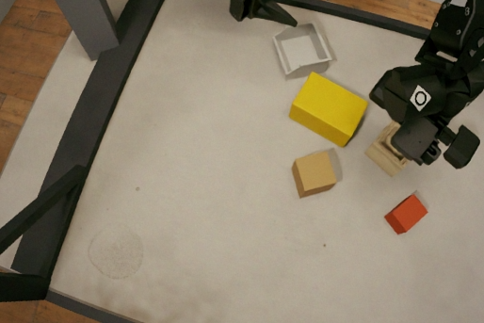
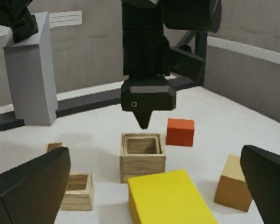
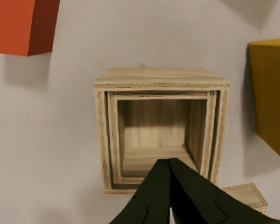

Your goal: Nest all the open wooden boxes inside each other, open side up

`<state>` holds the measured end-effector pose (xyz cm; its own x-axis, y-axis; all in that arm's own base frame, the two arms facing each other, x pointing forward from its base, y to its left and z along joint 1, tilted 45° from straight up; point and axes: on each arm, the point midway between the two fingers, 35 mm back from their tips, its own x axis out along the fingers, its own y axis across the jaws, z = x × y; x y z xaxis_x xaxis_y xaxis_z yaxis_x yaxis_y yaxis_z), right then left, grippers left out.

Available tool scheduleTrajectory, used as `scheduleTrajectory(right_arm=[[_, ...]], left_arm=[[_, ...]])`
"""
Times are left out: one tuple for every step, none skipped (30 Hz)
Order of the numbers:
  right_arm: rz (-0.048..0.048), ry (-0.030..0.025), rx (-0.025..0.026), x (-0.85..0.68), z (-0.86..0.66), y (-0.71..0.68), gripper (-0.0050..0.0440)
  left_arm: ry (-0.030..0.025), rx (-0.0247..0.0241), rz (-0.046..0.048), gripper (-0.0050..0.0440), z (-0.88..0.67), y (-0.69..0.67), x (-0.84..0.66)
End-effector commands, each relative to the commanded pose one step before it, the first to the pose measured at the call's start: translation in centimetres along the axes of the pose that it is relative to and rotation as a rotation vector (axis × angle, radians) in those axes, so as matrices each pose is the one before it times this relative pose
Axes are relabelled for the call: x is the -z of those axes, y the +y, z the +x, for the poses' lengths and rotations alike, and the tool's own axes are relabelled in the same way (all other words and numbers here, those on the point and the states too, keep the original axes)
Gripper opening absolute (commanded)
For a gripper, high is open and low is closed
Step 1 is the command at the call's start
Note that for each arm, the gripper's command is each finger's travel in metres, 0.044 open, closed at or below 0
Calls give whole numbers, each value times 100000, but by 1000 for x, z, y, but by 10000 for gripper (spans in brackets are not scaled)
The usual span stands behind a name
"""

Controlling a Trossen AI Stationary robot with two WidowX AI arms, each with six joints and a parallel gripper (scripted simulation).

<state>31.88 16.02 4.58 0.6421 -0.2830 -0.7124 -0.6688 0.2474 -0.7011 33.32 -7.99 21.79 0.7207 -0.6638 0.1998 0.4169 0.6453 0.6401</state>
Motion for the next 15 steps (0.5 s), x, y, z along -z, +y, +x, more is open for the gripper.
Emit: scheduleTrajectory(right_arm=[[20560, -720, 1403, -452, -1305, -834, -50], [0, 0, 0, 0, 0, 0, -50], [0, 0, 0, 0, 0, 0, -50], [8701, 735, -256, 90, 86, 239, -50], [5488, -801, 203, -87, -512, -248, -50], [4342, -13, -1, 10, -158, -6, -50], [4397, -11, -1, 9, -137, -6, -50], [4355, -12, -1, 9, -137, -7, -50], [4390, -12, -1, 9, -135, -7, -50], [4377, -12, -1, 10, -136, -8, -50], [4362, -12, -1, 10, -136, -9, -50], [4281, 105, 9, 34, -102, 19, -50], [4243, 99, 14, 34, -104, 15, -50], [4338, 6, 3, 14, -128, -7, -50], [4493, -72, -14, -4, -150, -25, -50]], left_arm=[[108, -91, 7, 400, -74, 47, 56], [0, 0, 0, 400, 0, 0, 0], [0, 0, 0, 400, 0, 0, 0], [0, 0, 0, 400, 0, 0, 0], [0, 0, 0, 400, 0, 0, 0], [0, 0, 0, 400, 0, 0, 0], [0, 0, 0, 400, 0, 0, 0], [0, 0, 0, 400, 0, 0, 0], [0, 0, 0, 400, 0, 0, 0], [0, 0, 0, 400, 0, 0, 0], [0, 0, 0, 400, 0, 0, 0], [0, 0, 0, 400, 0, 0, 0], [0, 0, 0, 400, 0, 0, 0], [0, 0, 0, 400, 0, 0, 0], [0, 0, 0, 400, 0, 0, 0]])
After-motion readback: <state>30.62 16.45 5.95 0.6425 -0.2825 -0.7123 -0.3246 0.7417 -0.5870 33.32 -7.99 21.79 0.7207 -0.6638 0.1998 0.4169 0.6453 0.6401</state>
